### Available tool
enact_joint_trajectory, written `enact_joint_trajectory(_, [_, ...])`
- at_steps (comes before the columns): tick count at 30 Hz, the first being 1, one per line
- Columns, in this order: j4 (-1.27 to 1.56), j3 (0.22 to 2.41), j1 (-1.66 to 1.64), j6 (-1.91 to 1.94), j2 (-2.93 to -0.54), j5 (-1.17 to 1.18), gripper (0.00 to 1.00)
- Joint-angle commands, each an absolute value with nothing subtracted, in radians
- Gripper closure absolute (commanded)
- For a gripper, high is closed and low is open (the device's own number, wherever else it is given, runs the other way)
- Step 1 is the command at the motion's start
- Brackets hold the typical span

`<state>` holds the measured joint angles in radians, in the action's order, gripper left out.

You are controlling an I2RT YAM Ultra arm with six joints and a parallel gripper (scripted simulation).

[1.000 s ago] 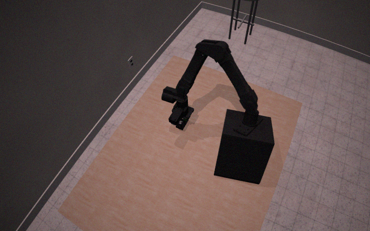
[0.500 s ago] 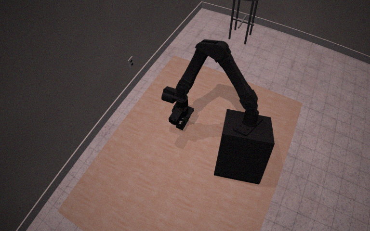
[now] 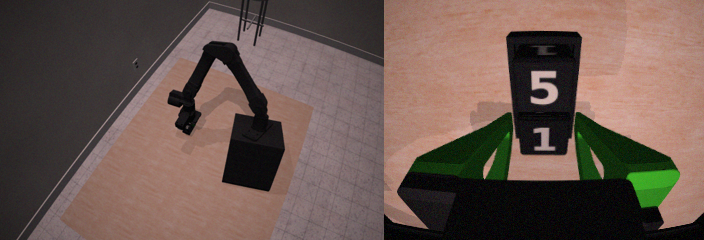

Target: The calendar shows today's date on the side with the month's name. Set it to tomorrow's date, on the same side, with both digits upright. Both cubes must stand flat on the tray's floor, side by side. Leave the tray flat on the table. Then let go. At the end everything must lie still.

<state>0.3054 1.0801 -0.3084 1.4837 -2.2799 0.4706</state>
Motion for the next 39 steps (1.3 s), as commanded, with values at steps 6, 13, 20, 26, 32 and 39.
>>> enact_joint_trajectory(6, [0.321,1.082,-0.318,1.478,-2.261,0.467,0.55])
enact_joint_trajectory(13, [0.382,1.083,-0.341,1.452,-2.212,0.468,0.55])
enact_joint_trajectory(20, [0.526,1.103,-0.393,1.394,-2.114,0.47,0.55])
enact_joint_trajectory(26, [0.619,1.126,-0.425,1.358,-2.061,0.47,0.55])
enact_joint_trajectory(32, [0.639,1.132,-0.431,1.351,-2.05,0.47,0.55])
enact_joint_trajectory(39, [0.64,1.132,-0.432,1.35,-2.05,0.47,0.0])
